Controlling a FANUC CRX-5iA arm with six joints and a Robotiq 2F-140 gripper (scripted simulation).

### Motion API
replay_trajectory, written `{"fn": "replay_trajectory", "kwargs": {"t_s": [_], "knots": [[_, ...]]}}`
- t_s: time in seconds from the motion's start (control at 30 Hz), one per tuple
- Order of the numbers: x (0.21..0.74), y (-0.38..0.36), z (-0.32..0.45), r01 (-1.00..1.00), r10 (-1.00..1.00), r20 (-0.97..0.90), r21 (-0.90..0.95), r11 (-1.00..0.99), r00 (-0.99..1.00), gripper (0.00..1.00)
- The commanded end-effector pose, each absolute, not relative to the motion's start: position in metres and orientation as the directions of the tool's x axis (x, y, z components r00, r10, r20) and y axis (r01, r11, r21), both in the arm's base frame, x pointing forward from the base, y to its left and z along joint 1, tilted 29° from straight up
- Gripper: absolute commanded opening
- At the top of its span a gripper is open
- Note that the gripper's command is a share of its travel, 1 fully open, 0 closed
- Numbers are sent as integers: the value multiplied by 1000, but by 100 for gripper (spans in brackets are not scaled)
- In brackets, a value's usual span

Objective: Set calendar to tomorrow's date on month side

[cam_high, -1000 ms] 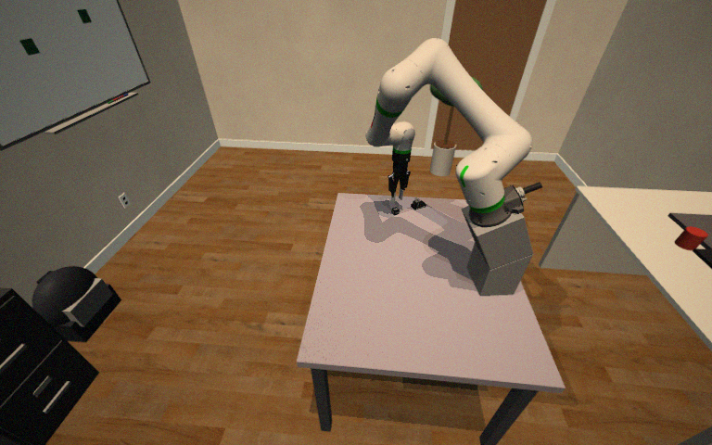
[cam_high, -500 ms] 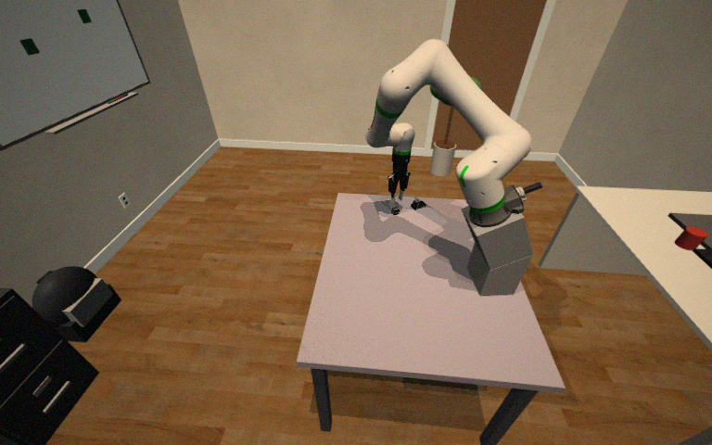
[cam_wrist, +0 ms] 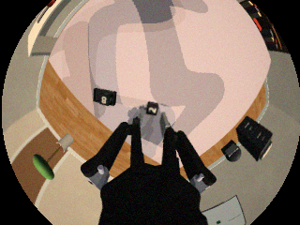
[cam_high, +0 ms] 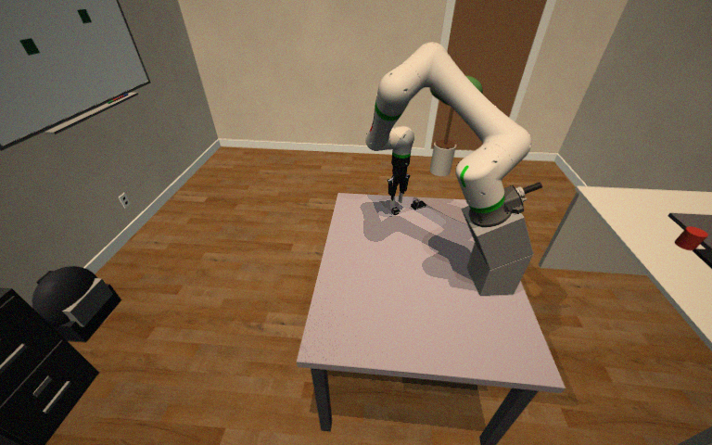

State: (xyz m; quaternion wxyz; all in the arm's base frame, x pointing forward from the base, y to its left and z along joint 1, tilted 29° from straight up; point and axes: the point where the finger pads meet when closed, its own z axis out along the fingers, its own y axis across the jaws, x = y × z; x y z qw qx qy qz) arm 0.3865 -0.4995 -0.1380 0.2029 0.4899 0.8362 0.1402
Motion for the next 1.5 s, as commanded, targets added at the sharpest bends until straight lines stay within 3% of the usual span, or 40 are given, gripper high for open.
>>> {"fn": "replay_trajectory", "kwargs": {"t_s": [0.0, 1.47], "knots": [[390, -500, -144, 762, 876, -202, 433, 481, -437, 36], [401, -499, -163, 762, 876, -202, 433, 481, -437, 36]]}}
